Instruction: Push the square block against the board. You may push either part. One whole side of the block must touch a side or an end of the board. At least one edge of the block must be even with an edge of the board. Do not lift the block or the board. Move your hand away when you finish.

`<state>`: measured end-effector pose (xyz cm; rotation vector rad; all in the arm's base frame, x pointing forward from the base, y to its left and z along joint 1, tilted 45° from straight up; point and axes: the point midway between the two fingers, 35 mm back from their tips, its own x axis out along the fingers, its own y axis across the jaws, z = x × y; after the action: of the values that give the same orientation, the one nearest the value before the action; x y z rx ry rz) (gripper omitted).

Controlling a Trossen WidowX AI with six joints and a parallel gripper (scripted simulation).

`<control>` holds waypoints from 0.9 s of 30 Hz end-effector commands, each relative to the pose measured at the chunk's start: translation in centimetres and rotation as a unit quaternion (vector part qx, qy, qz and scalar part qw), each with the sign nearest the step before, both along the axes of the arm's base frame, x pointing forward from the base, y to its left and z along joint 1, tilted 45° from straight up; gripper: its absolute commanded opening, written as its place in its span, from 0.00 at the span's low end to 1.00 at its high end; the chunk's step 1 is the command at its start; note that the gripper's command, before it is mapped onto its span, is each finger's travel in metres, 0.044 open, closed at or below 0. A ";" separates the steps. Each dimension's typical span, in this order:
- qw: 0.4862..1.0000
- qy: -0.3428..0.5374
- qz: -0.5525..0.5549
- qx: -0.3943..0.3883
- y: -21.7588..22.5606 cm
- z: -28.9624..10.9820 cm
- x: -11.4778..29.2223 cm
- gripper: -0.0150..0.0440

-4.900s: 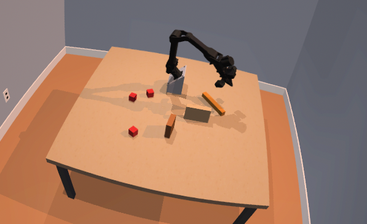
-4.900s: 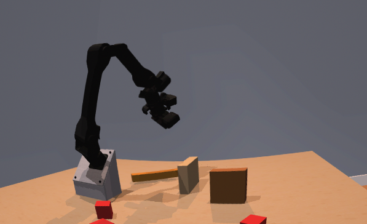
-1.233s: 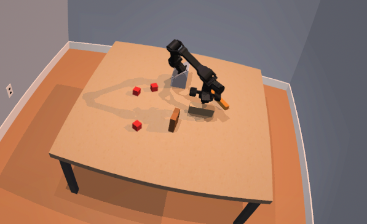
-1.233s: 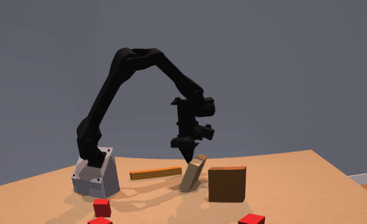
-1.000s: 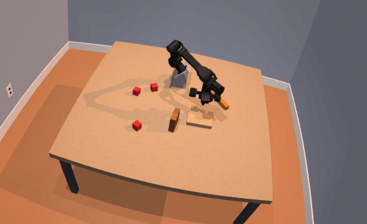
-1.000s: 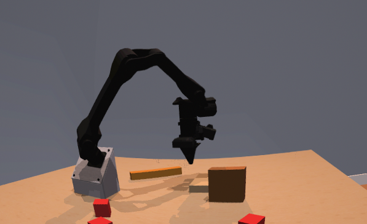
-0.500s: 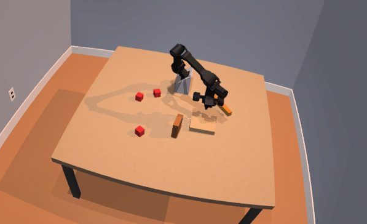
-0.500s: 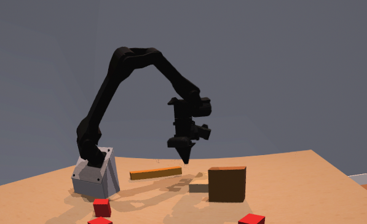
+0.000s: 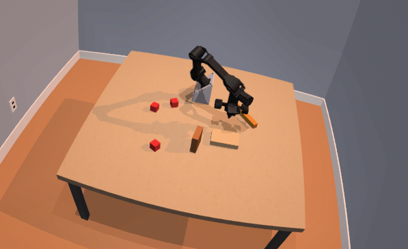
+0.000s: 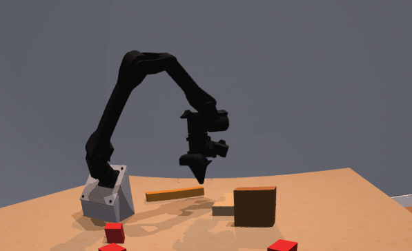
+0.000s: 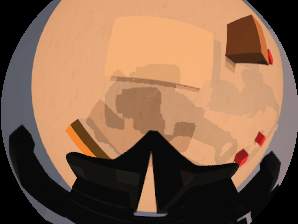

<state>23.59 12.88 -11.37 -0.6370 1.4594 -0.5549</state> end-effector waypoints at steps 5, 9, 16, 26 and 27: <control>1.000 0.000 -0.002 0.001 3.3 3.4 -0.2 0.25; 1.000 0.000 -0.002 0.001 3.5 3.6 -0.2 0.25; 1.000 0.000 -0.002 0.001 3.5 3.6 -0.2 0.25; 1.000 0.000 -0.002 0.001 3.5 3.6 -0.2 0.25; 1.000 0.000 -0.002 0.001 3.5 3.6 -0.2 0.25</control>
<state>23.43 16.30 -7.82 -0.6374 1.4597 -0.5524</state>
